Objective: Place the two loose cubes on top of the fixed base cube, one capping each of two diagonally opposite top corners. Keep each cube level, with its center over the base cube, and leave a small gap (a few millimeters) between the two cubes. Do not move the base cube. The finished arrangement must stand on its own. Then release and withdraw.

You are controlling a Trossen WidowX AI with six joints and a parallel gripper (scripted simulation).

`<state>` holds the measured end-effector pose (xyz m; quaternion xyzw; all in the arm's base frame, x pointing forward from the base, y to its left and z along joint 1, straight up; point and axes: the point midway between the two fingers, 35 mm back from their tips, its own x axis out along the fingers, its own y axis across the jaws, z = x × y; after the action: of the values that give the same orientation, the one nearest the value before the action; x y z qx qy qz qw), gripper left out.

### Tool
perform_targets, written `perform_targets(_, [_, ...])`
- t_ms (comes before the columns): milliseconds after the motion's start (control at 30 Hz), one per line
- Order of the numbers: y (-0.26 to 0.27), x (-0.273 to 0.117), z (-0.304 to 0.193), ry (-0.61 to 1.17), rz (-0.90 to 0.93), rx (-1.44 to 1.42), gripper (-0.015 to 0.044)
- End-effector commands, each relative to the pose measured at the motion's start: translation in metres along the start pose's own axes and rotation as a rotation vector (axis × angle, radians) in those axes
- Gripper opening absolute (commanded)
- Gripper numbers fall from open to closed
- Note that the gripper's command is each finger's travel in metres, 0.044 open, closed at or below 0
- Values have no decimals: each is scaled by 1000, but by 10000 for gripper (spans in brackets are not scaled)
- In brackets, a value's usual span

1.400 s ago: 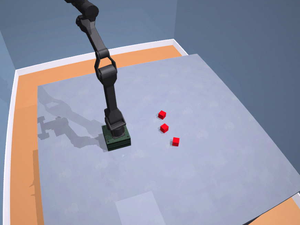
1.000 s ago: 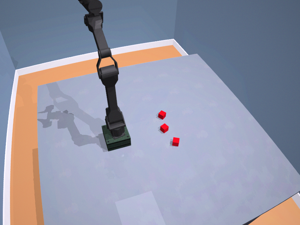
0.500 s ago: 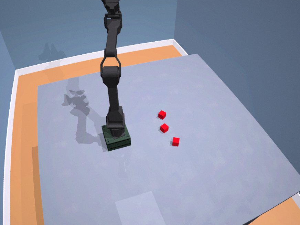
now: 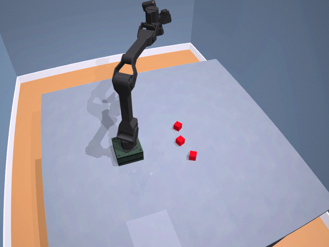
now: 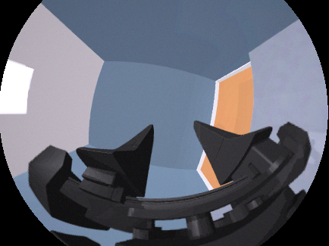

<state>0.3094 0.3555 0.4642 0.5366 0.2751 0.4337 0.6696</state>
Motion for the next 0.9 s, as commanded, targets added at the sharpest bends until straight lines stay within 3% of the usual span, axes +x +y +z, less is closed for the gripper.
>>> perform_targets(0, [-65,-16,39,-96,-209,31,265])
perform_targets(233, [-160,-67,89,-233,-526,113,265])
perform_targets(467, [-241,-143,118,-352,-835,228,265])
perform_targets(867, [-333,-300,110,-489,-1328,515,265])
